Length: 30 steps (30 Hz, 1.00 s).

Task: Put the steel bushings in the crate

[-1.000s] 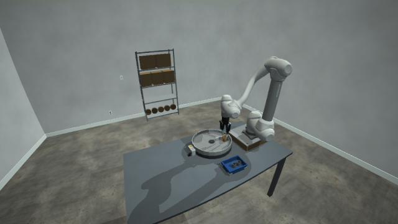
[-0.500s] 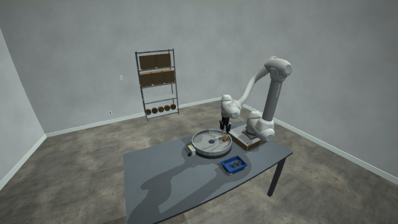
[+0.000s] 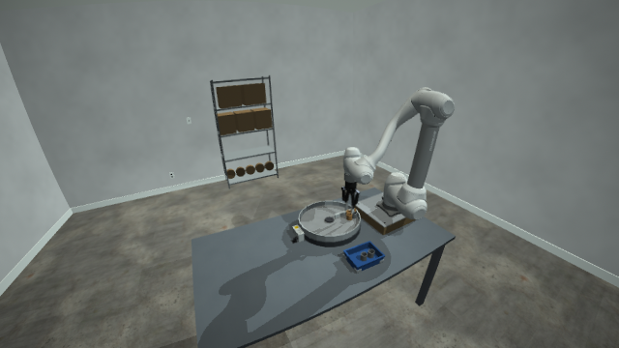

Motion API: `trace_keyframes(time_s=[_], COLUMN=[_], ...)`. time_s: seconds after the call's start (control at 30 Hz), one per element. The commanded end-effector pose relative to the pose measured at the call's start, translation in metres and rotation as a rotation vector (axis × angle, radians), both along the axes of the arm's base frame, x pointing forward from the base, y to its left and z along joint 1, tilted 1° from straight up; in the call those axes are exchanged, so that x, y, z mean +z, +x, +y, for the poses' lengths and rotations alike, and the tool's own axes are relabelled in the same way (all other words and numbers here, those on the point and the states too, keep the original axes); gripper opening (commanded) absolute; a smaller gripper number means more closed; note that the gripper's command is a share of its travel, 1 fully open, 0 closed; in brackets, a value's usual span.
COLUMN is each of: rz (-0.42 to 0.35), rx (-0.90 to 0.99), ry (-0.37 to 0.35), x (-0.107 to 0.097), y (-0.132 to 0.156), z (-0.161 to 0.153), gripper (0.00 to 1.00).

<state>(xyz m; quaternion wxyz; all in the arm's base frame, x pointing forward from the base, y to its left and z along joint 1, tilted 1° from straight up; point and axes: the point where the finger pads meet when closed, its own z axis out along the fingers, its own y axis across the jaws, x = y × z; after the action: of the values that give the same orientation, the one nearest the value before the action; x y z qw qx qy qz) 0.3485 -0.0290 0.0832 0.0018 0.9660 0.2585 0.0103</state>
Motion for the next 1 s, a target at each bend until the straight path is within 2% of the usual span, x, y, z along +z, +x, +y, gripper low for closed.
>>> trace_keyframes(time_s=[0.0, 0.2, 0.97], rz=[0.002, 0.002, 0.002], rx=[0.000, 0.000, 0.000], ry=[0.003, 0.003, 0.003], x=[-0.003, -0.023, -0.023], y=[0.001, 0.001, 0.001], z=[0.002, 0.003, 0.003], gripper=[0.28, 0.28, 0.28])
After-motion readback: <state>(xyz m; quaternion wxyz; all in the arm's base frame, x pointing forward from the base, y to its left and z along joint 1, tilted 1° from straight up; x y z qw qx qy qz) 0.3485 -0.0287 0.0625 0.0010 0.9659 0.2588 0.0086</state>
